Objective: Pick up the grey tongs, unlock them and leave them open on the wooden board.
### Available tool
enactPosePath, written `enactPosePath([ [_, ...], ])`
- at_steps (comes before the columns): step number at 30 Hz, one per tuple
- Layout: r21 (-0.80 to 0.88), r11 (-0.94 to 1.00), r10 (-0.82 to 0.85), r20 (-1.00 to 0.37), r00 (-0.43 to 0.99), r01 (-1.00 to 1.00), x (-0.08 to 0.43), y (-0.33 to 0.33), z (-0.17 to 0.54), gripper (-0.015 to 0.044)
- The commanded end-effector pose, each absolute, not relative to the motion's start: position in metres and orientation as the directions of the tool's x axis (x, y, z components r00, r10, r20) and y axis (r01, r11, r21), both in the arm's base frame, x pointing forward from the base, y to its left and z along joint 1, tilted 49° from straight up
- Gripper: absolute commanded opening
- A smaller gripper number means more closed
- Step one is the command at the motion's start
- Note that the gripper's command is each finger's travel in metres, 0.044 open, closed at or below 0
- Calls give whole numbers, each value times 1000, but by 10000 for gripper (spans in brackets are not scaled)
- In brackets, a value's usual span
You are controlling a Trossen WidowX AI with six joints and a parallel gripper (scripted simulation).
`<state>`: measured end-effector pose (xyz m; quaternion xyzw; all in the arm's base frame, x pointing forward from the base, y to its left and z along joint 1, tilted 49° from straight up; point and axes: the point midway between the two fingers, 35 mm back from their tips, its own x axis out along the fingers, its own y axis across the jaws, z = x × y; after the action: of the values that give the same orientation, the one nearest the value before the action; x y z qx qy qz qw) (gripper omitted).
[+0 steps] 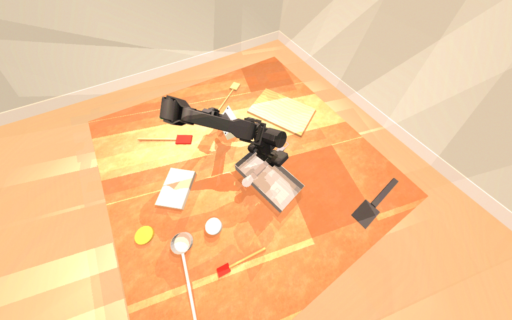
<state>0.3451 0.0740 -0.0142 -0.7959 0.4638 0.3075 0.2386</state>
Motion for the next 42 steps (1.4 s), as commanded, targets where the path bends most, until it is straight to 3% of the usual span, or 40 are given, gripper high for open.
enactPosePath([
  [1,-83,-406,-605,-722,336,-910,348,77,-17,-150],
  [32,42,-7,-741,-671,-23,-999,342,77,-16,-150],
  [42,44,2,-743,-668,-30,-999,342,77,-16,-150],
])
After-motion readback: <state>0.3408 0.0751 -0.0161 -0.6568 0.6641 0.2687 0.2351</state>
